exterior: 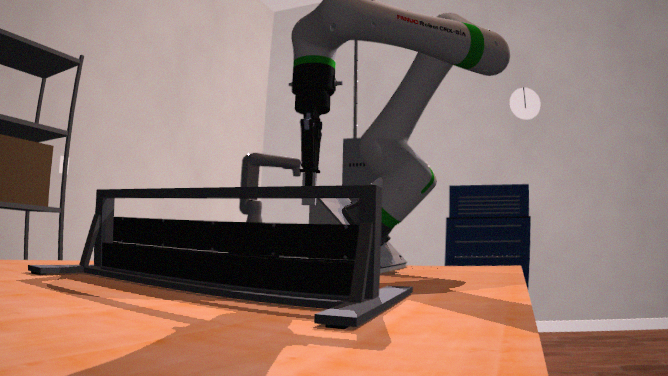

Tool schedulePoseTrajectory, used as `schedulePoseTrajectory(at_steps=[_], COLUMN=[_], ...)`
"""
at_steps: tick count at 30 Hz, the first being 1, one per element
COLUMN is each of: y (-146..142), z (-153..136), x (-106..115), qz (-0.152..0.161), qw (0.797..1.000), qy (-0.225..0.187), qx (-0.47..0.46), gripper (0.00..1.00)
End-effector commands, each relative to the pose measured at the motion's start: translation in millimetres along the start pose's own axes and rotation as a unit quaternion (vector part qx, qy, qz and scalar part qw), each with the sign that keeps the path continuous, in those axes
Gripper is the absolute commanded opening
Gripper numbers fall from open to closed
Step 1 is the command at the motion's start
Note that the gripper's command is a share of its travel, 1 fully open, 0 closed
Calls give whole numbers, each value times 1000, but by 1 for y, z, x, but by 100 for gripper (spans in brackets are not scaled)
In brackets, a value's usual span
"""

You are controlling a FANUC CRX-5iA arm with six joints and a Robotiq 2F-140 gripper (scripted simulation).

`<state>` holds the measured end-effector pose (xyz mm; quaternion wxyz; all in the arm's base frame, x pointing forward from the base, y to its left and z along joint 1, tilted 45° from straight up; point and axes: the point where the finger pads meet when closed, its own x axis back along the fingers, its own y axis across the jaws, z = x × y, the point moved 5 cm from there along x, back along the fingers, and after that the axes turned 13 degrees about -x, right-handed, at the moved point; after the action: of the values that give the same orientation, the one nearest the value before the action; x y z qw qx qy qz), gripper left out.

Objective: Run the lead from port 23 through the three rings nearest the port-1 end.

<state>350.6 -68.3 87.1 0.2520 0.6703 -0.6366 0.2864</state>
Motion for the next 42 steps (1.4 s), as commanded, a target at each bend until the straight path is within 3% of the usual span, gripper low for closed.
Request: schedulePoseTrajectory(at_steps=[1, 8, 12, 15, 19, 20, 21, 42], y=[0, 0, 7, 8, 15, 15, 15, 15], z=[0, 0, -5, -6, -10, -10, -10, -10], x=[0, 0, 0, 0, 0, 0, 0, 0], qz=[0, 0, 0, 0, 0, 0, 0, 0], qw=[1000, 1000, 995, 994, 980, 980, 980, 980], qy=[0, 0, 0, 0, 0, 0, 0, 0], qx=[0, 2, 99, 112, 199, 200, 200, 200], gripper=[0, 0, 0, 0, 0, 0, 20, 20])
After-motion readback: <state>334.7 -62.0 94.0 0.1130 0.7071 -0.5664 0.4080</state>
